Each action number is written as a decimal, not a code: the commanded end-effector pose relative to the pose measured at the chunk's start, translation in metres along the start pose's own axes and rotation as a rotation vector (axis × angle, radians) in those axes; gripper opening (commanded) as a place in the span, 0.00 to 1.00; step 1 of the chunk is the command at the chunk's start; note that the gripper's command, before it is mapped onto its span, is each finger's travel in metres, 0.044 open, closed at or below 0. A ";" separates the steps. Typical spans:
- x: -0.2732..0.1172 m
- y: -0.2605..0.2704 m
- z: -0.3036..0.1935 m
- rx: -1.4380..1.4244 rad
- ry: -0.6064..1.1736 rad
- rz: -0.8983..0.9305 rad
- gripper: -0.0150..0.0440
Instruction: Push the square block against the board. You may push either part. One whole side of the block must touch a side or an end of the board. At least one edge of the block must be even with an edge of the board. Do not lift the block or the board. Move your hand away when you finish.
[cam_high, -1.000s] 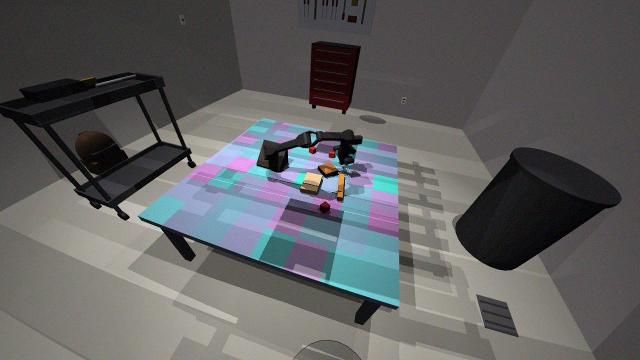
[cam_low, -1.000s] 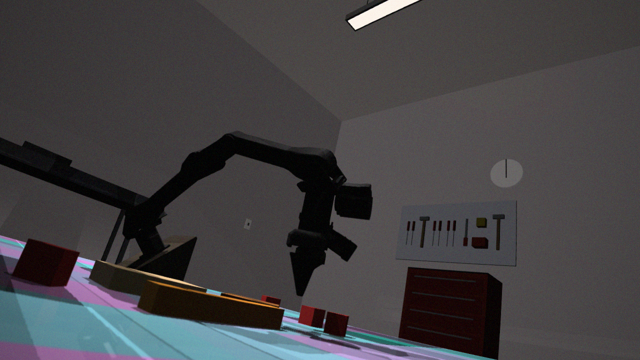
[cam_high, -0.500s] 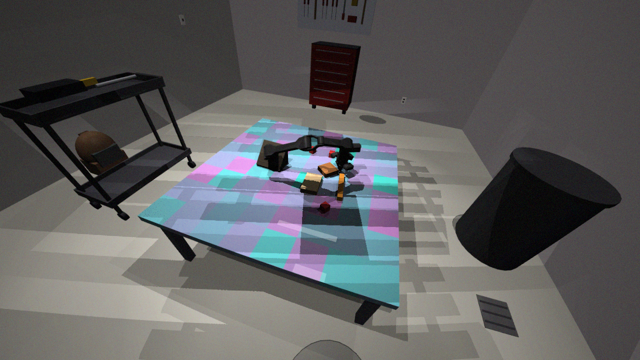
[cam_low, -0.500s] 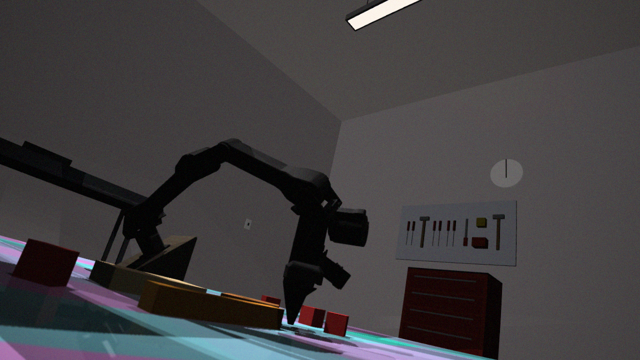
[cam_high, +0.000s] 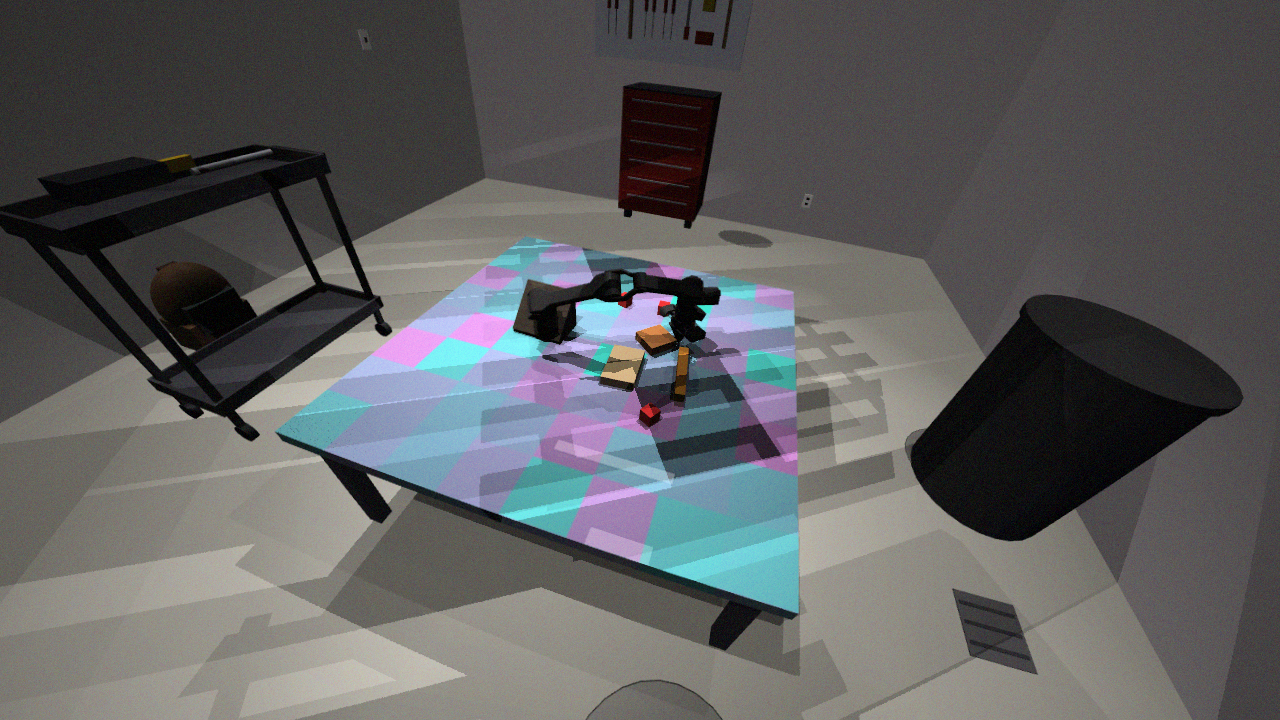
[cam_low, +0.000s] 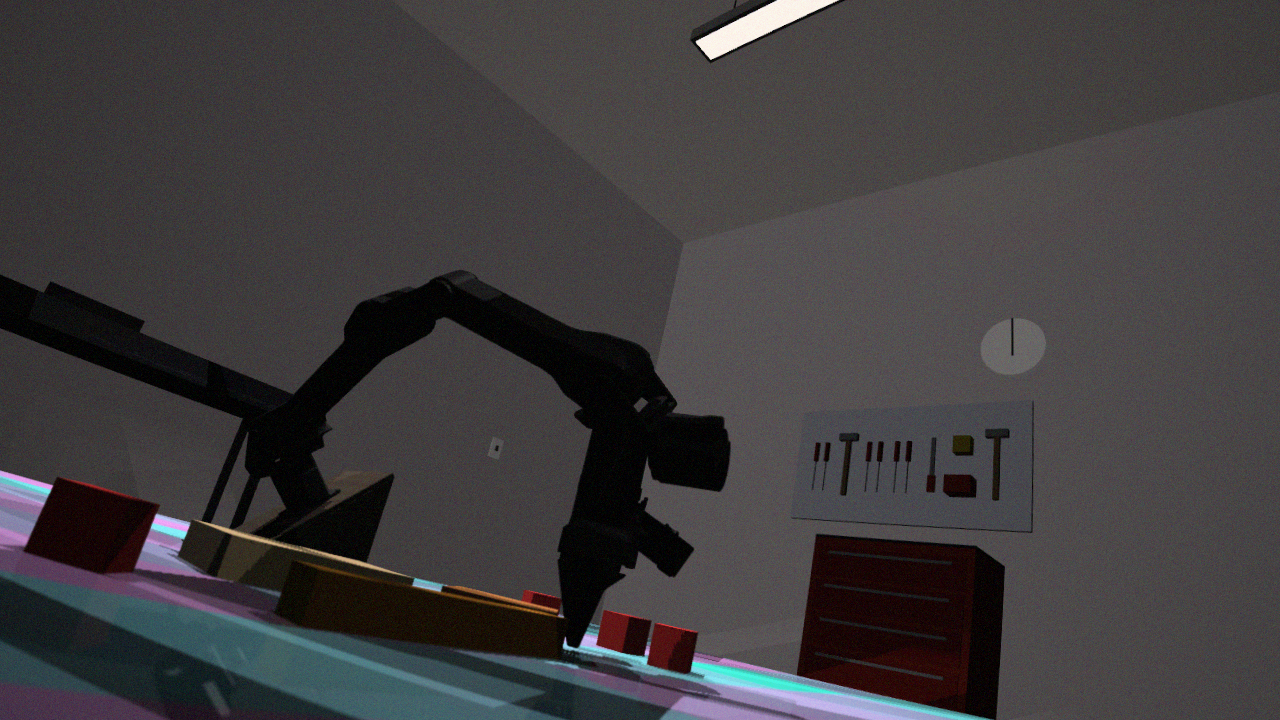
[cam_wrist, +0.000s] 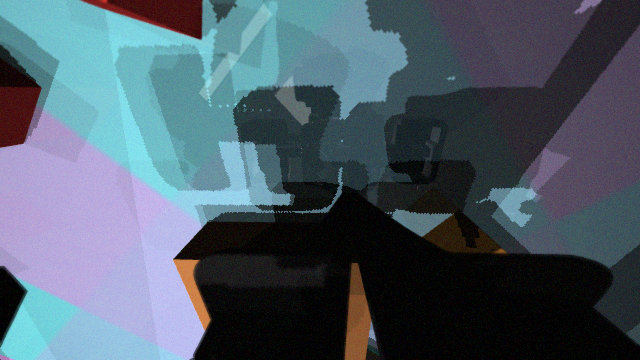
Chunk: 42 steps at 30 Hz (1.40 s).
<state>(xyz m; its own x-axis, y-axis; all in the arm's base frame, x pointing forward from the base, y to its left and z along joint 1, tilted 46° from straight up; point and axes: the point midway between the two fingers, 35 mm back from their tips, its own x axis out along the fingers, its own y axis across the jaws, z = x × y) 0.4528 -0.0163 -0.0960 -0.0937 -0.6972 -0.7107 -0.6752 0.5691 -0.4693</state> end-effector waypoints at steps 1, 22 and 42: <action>0.000 -0.001 -0.003 -0.006 0.001 -0.003 0.25; 0.000 -0.002 -0.015 -0.006 0.002 -0.003 0.25; 0.000 -0.003 -0.027 -0.007 0.003 -0.003 0.25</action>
<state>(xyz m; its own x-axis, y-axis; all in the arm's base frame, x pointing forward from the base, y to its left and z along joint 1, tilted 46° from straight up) 0.4390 -0.0258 -0.0803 -0.0854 -0.6965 -0.7124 -0.6733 0.5674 -0.4740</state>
